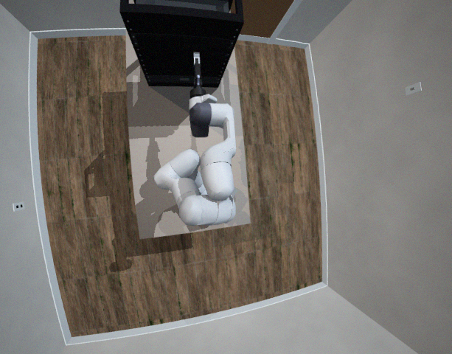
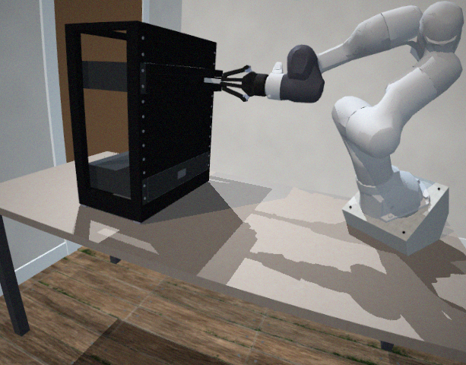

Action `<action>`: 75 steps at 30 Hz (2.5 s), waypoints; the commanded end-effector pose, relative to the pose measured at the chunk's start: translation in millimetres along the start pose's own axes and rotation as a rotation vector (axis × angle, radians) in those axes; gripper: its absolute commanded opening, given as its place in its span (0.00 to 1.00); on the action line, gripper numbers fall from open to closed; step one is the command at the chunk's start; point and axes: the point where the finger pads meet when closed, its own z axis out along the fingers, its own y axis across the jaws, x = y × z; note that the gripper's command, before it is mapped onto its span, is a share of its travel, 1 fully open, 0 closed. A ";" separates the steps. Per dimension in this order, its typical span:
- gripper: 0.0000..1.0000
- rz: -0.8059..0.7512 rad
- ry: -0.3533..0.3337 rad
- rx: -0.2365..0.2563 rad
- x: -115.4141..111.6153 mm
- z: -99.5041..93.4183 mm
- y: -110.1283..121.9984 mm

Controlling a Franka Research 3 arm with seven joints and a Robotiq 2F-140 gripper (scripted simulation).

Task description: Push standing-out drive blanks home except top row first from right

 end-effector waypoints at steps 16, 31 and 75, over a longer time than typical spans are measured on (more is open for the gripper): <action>0.00 0.001 -0.001 -0.003 -0.9 0.4 0.7; 0.00 0.001 -0.001 -0.003 -1.2 0.0 2.2; 0.00 0.001 -0.001 -0.003 -1.0 9.9 2.7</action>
